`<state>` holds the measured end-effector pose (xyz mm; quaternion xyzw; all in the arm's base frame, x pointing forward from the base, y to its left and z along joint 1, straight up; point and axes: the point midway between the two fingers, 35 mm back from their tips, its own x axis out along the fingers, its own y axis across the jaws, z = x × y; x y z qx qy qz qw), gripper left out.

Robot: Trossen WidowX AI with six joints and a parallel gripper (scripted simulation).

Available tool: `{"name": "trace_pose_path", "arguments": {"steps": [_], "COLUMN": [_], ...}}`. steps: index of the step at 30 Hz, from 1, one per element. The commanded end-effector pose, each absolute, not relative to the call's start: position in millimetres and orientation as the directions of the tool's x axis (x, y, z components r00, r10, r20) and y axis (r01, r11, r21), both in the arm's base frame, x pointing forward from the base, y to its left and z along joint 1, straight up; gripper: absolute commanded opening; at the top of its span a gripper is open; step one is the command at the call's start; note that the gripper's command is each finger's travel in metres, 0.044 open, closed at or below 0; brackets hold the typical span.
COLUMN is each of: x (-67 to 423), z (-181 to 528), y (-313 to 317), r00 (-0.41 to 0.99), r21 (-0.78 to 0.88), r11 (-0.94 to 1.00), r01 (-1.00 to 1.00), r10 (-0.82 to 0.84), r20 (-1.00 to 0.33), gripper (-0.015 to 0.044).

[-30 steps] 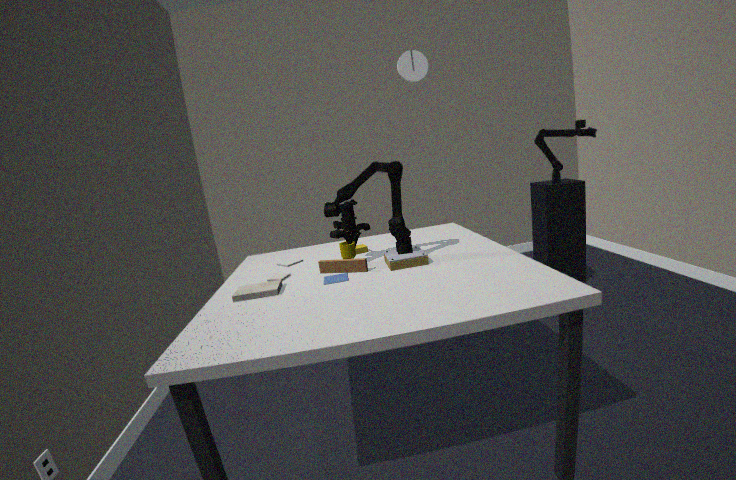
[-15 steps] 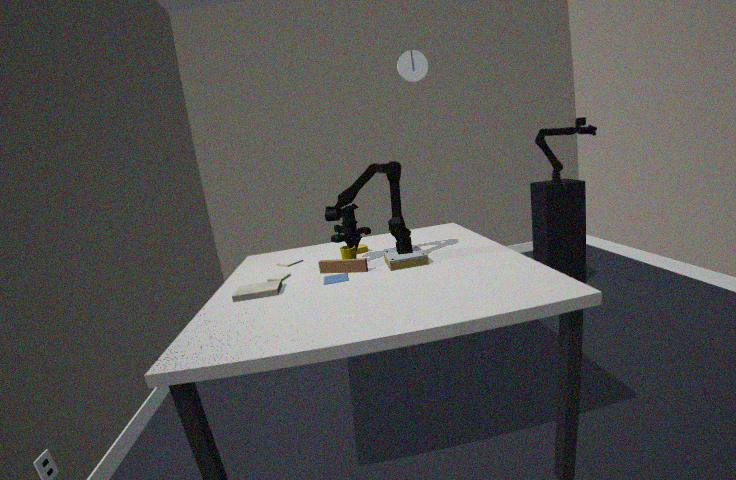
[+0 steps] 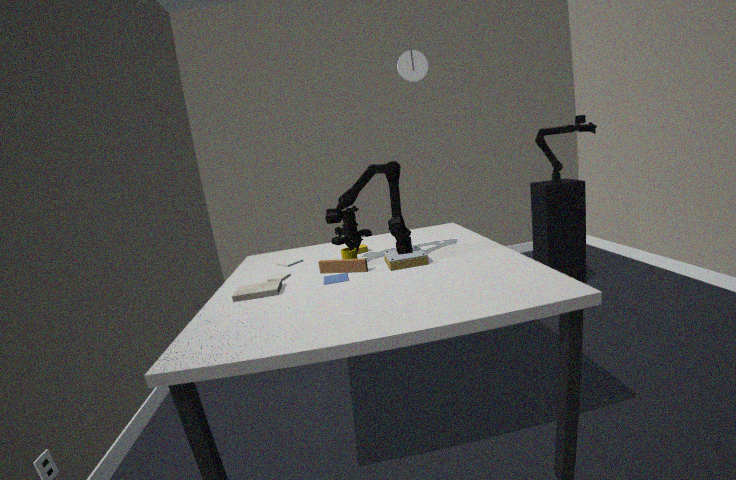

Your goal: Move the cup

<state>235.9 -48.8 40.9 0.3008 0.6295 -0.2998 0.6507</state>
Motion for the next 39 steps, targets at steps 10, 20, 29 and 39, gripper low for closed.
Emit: {"name": "trace_pose_path", "arguments": {"steps": [10, 20, 29, 39], "x": [236.2, 236.3, 236.8, 236.7], "z": [41.4, 42.0, 52.5, 66.0], "y": [-48.9, -48.9, -49.1, -49.2], "r00": [0.029, 0.029, 0.028, 0.027], "r21": [0.015, 0.015, 0.015, 0.016], "r11": [0.639, 0.639, 0.64, 0.641], "r01": [0.769, 0.769, 0.768, 0.767], "r10": [-0.012, -0.012, -0.01, -0.008], "r20": [-1.0, -1.0, -1.0, -1.0], "gripper": [0.0105, 0.0146, 0.0146, 0.0146]}}
